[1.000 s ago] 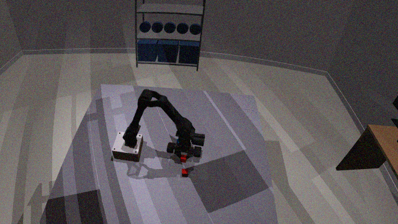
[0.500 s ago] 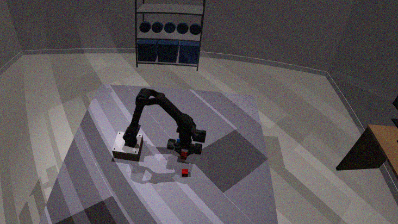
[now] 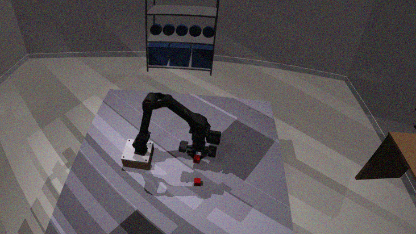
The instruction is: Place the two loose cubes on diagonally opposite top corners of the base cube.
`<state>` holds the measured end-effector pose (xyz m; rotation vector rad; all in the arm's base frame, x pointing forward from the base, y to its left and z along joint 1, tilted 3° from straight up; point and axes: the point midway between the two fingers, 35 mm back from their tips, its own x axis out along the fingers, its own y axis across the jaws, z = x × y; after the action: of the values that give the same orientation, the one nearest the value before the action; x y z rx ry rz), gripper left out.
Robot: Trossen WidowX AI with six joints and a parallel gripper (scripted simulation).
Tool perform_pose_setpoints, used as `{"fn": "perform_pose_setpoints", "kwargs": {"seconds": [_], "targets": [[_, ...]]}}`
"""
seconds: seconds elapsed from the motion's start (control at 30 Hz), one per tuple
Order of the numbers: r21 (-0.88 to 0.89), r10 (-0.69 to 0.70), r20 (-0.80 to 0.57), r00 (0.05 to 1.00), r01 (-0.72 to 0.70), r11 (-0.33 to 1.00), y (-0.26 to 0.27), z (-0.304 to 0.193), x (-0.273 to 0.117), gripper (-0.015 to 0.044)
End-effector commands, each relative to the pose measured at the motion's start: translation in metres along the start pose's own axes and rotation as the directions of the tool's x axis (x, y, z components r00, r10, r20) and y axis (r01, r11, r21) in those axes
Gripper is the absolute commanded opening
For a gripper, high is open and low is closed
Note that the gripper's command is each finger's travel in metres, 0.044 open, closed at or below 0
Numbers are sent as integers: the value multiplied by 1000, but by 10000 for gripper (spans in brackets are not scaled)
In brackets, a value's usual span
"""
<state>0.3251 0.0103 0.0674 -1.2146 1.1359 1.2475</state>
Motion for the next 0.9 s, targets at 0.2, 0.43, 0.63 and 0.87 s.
{"fn": "perform_pose_setpoints", "kwargs": {"seconds": [0.2,0.43,0.63,0.87], "targets": [[-4,-9,2,1000,9,1000,2,0,-32,105],[127,-9,3,1000,9,992,2,8,-29,105],[299,-9,4,1000,7,954,2,18,-25,105],[488,-9,5,1000,6,873,4,29,-21,105]]}}
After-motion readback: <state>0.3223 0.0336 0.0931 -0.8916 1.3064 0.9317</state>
